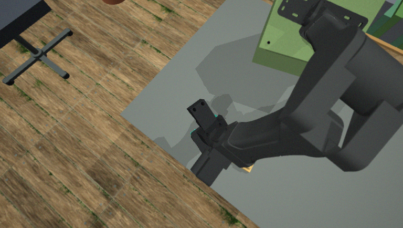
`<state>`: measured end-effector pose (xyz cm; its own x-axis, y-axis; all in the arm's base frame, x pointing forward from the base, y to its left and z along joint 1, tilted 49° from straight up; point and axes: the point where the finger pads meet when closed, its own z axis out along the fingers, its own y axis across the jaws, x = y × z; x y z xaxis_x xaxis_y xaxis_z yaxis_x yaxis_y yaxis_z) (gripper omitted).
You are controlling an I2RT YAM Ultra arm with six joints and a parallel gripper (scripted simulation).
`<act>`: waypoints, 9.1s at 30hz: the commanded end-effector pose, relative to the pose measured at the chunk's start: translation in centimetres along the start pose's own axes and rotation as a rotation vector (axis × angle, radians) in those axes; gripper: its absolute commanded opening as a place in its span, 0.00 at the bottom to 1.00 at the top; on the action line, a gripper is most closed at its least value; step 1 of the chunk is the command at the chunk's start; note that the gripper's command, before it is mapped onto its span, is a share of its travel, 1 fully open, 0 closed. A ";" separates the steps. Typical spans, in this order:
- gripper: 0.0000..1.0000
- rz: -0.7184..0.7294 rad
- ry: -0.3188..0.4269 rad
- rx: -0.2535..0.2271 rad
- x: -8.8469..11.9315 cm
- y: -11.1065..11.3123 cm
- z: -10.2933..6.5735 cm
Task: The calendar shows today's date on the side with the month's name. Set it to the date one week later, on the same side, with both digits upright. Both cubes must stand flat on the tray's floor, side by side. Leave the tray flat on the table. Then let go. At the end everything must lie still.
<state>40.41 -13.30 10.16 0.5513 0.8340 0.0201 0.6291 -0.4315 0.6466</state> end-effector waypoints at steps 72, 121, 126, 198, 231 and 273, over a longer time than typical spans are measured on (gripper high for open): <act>0.47 0.007 -0.264 -0.003 2.2 -0.1 4.9; 0.47 0.007 -0.264 -0.003 2.8 -0.1 5.9; 0.47 0.007 -0.264 -0.003 2.8 -0.1 5.9; 0.27 0.007 -0.264 -0.003 -0.7 -0.1 -0.2; 0.27 0.008 0.143 0.005 -1.1 -0.2 0.0; 0.27 0.003 0.780 -0.006 -1.6 -0.1 0.1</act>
<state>39.57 -15.19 9.07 0.0665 0.8446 0.5313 0.6320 -0.4477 0.6325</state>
